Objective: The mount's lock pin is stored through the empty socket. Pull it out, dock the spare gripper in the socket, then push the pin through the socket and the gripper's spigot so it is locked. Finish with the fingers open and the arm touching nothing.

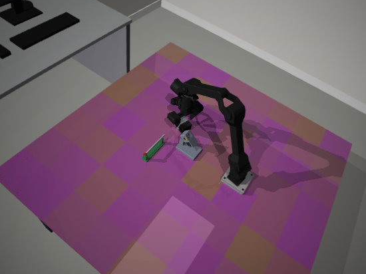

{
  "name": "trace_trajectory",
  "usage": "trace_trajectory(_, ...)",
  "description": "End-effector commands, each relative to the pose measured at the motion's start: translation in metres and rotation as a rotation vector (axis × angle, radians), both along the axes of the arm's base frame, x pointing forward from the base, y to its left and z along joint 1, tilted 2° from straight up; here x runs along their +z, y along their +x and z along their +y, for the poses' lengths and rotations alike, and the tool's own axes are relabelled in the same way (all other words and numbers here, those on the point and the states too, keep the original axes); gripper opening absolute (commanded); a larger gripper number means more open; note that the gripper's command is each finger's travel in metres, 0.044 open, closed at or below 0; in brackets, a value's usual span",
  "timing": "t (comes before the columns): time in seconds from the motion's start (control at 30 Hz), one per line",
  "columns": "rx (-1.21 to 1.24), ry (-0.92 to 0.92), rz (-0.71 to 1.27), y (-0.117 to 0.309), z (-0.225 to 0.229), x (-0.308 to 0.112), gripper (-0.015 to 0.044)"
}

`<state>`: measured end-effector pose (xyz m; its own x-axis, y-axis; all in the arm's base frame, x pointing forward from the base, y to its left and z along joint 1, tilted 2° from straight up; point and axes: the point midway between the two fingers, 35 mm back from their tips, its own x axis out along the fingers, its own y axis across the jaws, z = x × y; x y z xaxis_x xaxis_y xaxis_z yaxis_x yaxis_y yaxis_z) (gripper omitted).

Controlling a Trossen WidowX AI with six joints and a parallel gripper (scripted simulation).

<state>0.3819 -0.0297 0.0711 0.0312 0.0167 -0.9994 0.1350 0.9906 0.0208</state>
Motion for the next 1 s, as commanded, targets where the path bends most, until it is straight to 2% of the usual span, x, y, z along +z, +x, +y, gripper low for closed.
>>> trace_trajectory(0.0, 0.000, 0.000, -0.002, 0.000, 0.000, 0.009, 0.0440)
trace_trajectory(0.27, 0.000, 0.001, 0.010, -0.003, 0.000, 0.024, 0.0440)
trace_trajectory(0.8, 0.000, 0.001, 0.013, -0.003, 0.000, 0.016, 0.0440)
trace_trajectory(0.97, 0.000, 0.001, 0.013, -0.003, 0.000, 0.032, 0.0440)
